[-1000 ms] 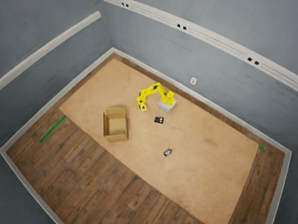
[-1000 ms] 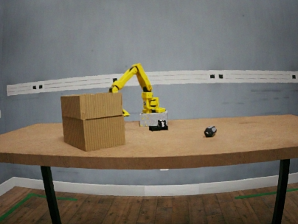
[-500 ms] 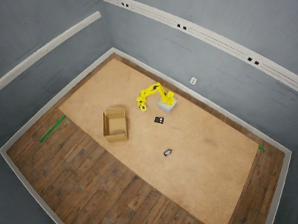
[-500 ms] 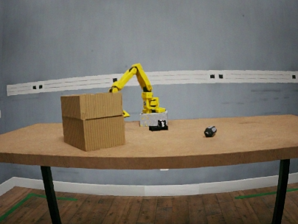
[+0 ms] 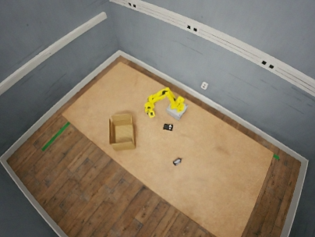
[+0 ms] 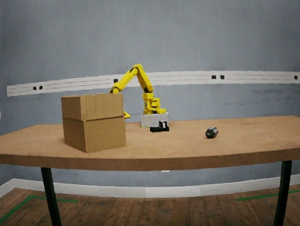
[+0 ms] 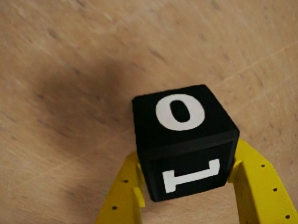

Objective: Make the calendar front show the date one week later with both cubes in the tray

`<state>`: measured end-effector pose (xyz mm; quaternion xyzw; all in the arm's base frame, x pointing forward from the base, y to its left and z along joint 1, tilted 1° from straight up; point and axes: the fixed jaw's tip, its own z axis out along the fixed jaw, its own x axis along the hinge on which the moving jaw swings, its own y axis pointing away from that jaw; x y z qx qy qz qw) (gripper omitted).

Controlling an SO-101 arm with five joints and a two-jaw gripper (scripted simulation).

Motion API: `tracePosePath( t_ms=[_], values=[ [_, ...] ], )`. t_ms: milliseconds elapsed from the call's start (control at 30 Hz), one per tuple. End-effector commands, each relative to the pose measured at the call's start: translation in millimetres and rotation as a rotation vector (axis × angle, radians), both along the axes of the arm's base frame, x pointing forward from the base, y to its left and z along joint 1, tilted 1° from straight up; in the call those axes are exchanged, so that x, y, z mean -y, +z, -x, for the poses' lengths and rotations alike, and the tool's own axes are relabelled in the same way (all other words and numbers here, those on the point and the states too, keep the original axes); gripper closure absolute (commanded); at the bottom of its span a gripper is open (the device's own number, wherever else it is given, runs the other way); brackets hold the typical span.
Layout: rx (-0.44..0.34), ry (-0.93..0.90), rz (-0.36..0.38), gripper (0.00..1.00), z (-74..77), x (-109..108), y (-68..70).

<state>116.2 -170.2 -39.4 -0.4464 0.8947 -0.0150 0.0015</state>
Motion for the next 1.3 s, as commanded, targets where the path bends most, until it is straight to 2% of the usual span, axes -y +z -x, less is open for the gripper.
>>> tracePosePath(
  t_ms=[0,200,800,1267],
  values=[
    [-0.013,-0.008,-0.021,0.83,4.8,-3.3,-4.7],
    [-0.013,-0.008,-0.021,0.80,4.8,-3.3,-4.7],
    [-0.013,-0.008,-0.021,0.65,4.8,-3.3,-4.7],
    [-0.013,-0.008,-0.021,0.64,4.5,-2.8,-1.4]
  ],
)
